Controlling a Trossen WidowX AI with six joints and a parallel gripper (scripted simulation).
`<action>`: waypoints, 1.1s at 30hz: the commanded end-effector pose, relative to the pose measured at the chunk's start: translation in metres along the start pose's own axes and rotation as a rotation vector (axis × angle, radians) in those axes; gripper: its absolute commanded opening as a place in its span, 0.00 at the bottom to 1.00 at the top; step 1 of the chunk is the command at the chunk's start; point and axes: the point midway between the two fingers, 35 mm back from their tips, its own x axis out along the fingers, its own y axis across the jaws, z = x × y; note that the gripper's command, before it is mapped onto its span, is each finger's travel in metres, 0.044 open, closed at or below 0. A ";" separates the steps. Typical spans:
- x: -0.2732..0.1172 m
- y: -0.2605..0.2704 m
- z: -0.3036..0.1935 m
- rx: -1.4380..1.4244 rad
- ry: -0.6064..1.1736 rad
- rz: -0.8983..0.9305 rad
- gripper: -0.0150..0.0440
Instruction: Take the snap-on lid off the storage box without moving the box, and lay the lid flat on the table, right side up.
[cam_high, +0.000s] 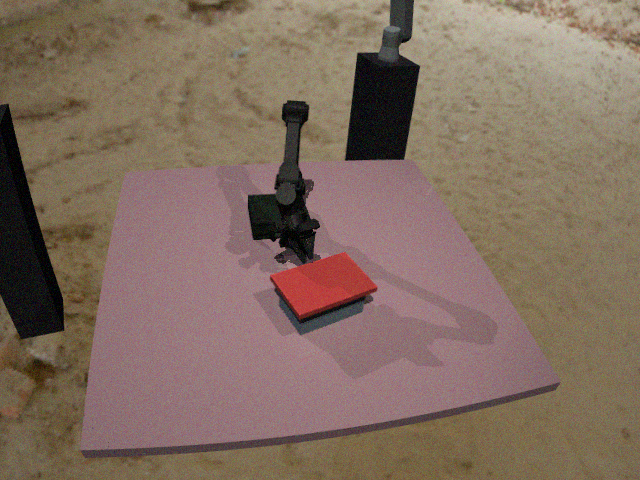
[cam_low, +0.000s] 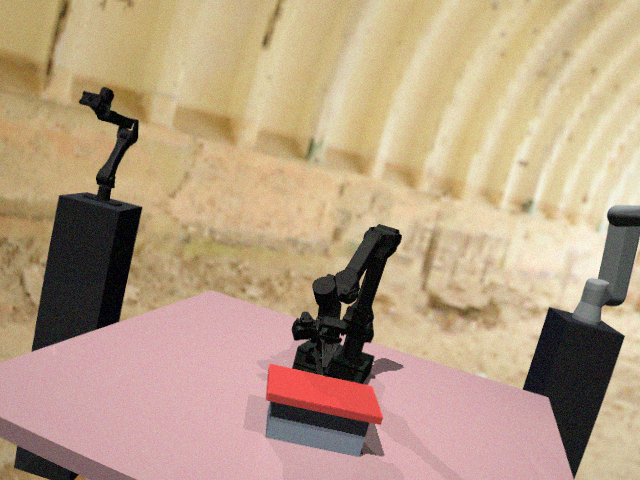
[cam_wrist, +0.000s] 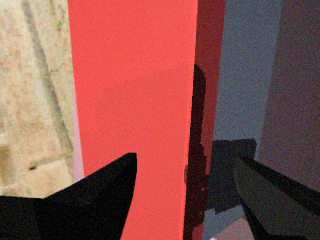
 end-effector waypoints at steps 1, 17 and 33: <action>0.007 -0.001 0.000 0.006 -0.004 -0.004 0.65; 0.022 -0.003 -0.001 0.007 -0.004 -0.002 0.50; 0.021 -0.001 -0.002 0.002 0.001 0.002 0.25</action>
